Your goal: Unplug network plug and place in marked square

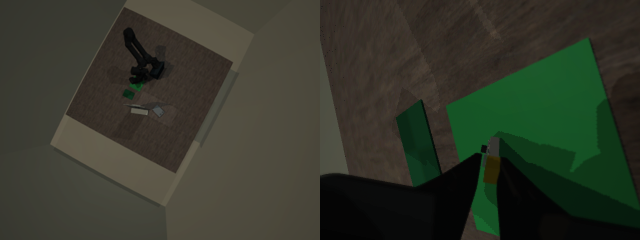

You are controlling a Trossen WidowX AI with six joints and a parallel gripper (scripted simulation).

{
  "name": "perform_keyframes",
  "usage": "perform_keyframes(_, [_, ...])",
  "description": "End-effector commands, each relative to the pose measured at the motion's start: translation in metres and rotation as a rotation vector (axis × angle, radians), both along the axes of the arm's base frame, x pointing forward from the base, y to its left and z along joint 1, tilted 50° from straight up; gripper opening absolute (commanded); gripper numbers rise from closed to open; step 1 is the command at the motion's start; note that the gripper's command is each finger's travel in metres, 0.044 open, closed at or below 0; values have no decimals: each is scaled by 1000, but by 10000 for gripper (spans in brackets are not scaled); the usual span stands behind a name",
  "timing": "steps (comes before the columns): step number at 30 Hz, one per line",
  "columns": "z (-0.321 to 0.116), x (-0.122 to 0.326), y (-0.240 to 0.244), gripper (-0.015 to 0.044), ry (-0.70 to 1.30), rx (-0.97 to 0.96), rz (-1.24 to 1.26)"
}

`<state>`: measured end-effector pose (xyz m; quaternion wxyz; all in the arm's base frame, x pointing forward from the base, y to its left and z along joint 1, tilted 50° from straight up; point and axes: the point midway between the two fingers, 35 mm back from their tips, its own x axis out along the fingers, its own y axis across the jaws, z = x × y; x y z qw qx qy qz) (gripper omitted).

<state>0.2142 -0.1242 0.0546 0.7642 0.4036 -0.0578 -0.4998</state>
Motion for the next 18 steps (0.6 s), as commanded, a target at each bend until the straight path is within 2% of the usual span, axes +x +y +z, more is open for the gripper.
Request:
perform_keyframes(1, [0, 0, 0, 131, 0, 0, -1])
perform_keyframes(2, [0, 0, 0, 156, 0, 0, -1])
perform_keyframes(18, [0, -2, 7, 156, 4, 7, -2])
